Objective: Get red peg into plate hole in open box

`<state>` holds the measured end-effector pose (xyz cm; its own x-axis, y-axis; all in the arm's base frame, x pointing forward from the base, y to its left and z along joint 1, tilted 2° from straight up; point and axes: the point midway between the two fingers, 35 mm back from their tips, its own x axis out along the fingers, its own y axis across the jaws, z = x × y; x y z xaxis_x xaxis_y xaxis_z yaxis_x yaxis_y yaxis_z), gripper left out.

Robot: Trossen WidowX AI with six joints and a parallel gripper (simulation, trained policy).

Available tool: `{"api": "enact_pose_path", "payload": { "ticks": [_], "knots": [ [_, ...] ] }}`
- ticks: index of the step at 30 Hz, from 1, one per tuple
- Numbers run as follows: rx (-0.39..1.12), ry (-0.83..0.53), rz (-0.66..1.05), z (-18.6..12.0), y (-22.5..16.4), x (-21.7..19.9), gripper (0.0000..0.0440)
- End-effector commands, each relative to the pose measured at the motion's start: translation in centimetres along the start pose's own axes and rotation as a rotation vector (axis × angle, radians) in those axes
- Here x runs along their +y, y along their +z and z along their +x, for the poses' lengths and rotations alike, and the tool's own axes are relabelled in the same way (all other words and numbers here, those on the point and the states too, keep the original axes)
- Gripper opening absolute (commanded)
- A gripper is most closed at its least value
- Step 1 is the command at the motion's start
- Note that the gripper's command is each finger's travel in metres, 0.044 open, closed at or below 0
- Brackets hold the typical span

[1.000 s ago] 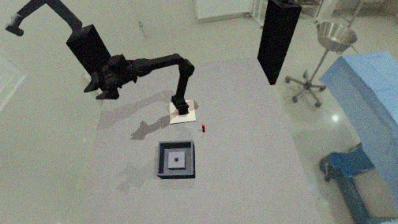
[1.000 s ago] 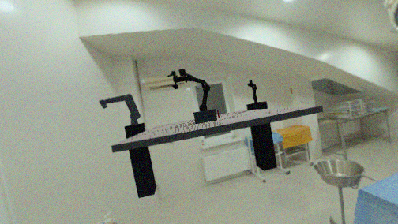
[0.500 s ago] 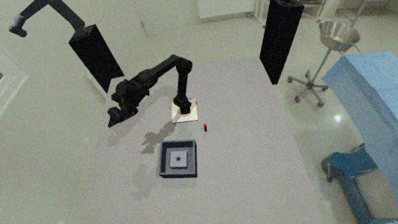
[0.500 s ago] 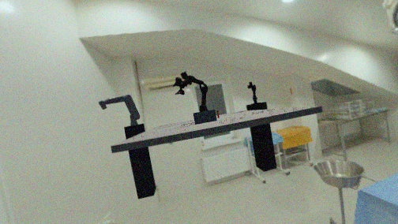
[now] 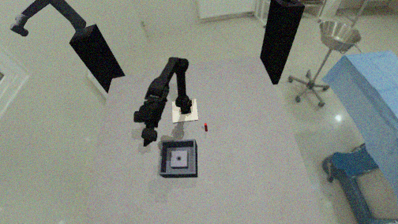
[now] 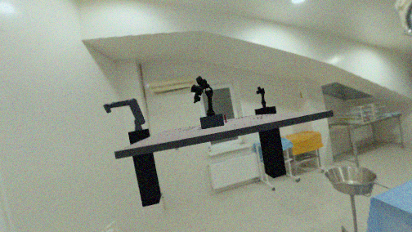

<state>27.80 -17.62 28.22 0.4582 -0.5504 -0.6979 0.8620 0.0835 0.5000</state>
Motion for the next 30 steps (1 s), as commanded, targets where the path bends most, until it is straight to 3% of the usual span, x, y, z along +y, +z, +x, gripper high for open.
{"api": "enact_pose_path", "payload": {
  "ticks": [1,15,30],
  "knots": [
    [0.06,-0.021,-0.084,-0.3,-2.8,0.0,0.044],
    [0.339,-0.104,-0.423,-3.8,-15.2,-2.2,0.044],
    [0.554,-0.242,-0.655,-7.9,-24.7,-8.2,0.044]
  ]
}}
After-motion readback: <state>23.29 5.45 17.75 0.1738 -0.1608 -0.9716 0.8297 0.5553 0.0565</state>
